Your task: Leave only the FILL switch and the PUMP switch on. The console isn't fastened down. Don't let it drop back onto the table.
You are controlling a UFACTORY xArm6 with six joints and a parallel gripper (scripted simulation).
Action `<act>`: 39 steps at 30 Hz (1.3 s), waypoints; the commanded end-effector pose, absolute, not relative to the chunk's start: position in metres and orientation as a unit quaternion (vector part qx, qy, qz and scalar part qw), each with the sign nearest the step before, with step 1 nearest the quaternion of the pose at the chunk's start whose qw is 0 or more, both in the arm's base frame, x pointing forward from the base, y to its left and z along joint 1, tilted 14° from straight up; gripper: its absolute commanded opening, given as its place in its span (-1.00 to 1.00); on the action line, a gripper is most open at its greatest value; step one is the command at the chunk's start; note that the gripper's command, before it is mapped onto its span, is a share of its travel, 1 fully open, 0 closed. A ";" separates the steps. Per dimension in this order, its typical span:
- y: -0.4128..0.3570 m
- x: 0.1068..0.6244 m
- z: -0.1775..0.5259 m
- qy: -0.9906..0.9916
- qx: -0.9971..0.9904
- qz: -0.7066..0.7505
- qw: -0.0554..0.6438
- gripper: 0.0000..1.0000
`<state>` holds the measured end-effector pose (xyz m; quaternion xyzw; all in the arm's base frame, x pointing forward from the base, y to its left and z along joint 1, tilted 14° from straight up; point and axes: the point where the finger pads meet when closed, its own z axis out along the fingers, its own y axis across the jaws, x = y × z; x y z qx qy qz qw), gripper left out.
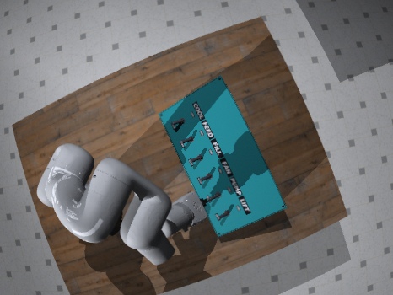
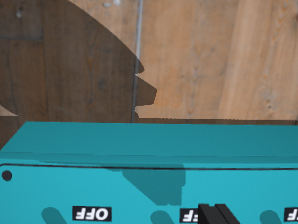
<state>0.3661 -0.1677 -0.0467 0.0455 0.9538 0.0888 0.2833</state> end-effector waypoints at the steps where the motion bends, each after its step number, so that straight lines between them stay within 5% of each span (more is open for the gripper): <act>1: -0.169 0.369 -0.044 0.954 0.045 0.088 0.284 -1.00; 39: -0.172 0.391 -0.030 0.954 0.045 0.088 0.284 -1.00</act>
